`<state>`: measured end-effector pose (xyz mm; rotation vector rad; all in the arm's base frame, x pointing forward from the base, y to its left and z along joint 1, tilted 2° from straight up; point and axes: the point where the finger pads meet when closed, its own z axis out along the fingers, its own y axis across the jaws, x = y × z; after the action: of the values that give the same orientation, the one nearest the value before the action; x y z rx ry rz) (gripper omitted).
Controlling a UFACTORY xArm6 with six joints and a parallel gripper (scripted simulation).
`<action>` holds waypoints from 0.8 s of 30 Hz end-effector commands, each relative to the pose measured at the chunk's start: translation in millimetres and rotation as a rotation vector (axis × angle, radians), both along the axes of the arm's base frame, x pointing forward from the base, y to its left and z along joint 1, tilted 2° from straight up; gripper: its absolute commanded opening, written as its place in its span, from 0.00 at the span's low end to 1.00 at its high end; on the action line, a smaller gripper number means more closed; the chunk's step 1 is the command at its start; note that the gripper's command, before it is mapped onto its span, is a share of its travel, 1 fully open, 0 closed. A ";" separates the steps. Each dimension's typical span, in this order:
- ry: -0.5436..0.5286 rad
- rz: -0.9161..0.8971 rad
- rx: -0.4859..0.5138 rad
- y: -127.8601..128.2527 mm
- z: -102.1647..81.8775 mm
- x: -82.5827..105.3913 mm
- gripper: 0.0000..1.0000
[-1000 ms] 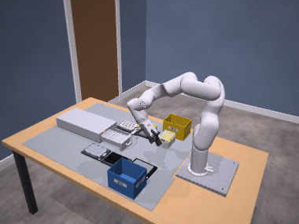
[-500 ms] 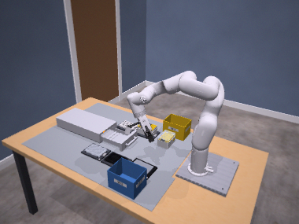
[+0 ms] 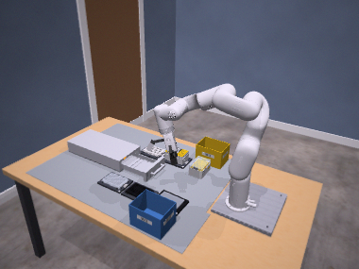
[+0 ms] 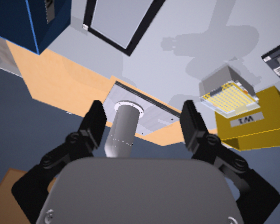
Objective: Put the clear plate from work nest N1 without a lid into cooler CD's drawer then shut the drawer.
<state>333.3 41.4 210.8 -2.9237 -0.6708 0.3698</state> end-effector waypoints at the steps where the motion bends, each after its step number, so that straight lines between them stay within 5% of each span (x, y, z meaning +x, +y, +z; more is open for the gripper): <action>1: -0.034 -0.066 -0.015 -10.1 3.8 14.0 1.00; 24: -0.202 -0.442 -0.081 -75.7 26.4 72.2 1.00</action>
<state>392.8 -19.9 230.9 -3.0806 -0.0994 0.1027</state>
